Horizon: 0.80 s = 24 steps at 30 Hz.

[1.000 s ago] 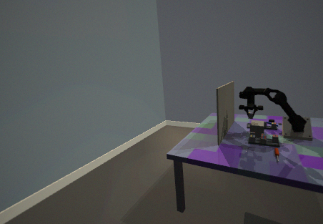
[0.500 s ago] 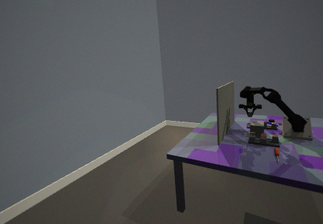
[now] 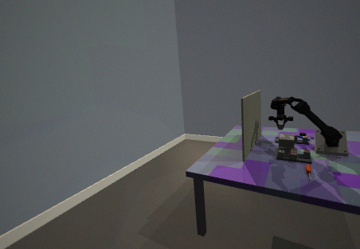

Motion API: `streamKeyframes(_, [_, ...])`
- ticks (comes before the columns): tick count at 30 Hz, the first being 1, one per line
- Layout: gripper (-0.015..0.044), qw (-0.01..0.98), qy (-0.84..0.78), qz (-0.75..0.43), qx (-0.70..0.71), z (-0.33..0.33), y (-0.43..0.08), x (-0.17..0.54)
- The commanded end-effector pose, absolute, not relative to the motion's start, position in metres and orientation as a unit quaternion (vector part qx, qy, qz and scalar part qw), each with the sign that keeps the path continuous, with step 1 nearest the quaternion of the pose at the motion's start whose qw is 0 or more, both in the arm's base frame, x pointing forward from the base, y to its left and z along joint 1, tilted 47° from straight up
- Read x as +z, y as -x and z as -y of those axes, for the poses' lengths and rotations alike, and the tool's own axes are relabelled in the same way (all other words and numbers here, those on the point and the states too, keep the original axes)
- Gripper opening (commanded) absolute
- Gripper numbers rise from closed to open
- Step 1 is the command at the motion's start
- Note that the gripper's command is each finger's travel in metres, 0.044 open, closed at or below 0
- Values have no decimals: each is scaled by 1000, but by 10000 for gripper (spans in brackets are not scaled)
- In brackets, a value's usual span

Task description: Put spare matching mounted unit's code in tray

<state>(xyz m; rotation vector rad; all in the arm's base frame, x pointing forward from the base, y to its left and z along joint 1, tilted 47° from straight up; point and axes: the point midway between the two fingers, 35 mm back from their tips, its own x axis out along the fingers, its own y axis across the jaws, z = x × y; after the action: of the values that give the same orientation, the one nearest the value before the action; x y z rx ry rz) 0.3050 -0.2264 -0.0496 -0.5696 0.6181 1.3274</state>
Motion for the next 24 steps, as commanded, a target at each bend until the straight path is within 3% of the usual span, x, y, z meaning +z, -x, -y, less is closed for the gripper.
streamKeyframes(1, [0, 706, 263, -274, 598, 239, -299, -70])
streamKeyframes(24, [0, 706, 263, -272, 599, 234, -300, -85])
